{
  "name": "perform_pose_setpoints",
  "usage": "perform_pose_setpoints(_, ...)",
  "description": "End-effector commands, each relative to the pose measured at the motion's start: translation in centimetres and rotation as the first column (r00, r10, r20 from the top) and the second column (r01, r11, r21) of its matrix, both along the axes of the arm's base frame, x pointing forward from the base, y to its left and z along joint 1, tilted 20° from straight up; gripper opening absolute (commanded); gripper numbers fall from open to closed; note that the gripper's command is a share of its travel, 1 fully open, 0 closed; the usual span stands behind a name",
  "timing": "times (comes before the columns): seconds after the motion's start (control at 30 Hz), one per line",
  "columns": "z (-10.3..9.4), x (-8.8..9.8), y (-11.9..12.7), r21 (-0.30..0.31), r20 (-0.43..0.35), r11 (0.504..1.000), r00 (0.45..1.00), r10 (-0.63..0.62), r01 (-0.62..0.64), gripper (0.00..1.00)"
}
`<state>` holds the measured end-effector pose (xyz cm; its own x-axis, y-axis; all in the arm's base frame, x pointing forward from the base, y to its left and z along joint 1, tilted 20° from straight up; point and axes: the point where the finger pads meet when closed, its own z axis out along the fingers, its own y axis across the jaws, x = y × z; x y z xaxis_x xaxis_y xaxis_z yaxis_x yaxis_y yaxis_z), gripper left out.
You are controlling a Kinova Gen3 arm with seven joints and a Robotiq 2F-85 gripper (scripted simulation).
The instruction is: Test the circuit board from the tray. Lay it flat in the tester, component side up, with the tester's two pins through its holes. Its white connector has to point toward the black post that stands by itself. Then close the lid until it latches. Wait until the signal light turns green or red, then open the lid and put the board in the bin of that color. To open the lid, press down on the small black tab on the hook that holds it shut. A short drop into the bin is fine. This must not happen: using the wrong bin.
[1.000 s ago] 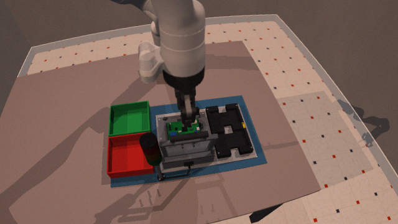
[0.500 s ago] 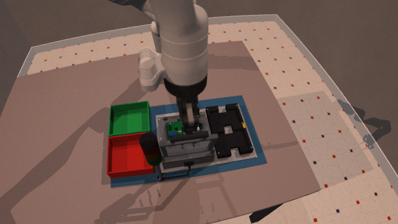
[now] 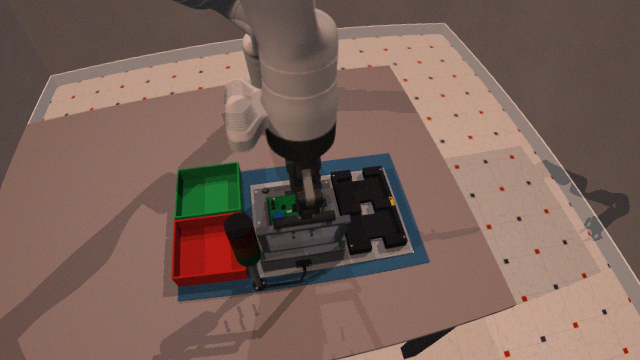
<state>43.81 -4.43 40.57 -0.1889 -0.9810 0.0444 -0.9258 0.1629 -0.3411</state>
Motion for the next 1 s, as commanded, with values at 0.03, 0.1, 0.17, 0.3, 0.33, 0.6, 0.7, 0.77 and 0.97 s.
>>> perform_pose_setpoints(0.03,0.0,0.0,0.1,-0.001,0.001,1.000,1.000,0.001,-0.001,0.50)
perform_pose_setpoints(0.1,0.0,0.0,0.0,-0.001,0.001,1.000,1.000,0.001,-0.001,0.50)
perform_pose_setpoints(0.17,-0.1,0.1,0.0,-0.001,0.001,1.000,1.000,0.001,-0.001,0.50)
perform_pose_setpoints(0.3,-0.5,0.2,0.0,-0.001,0.001,1.000,1.000,0.001,-0.001,0.50)
perform_pose_setpoints(0.33,-0.6,0.2,0.0,-0.001,0.001,1.000,1.000,0.001,-0.001,0.50)
perform_pose_setpoints(0.6,-1.3,0.5,-0.1,-0.001,0.001,1.000,1.000,0.001,-0.001,0.50)
perform_pose_setpoints(0.7,-1.5,0.6,-0.1,-0.001,0.001,1.000,1.000,0.001,-0.001,0.50)
perform_pose_setpoints(0.77,-1.6,0.6,-0.1,-0.001,0.001,1.000,1.000,0.001,-0.001,0.50)
perform_pose_setpoints(0.97,-1.7,0.6,-0.1,-0.001,0.001,1.000,1.000,0.001,-0.001,0.50)
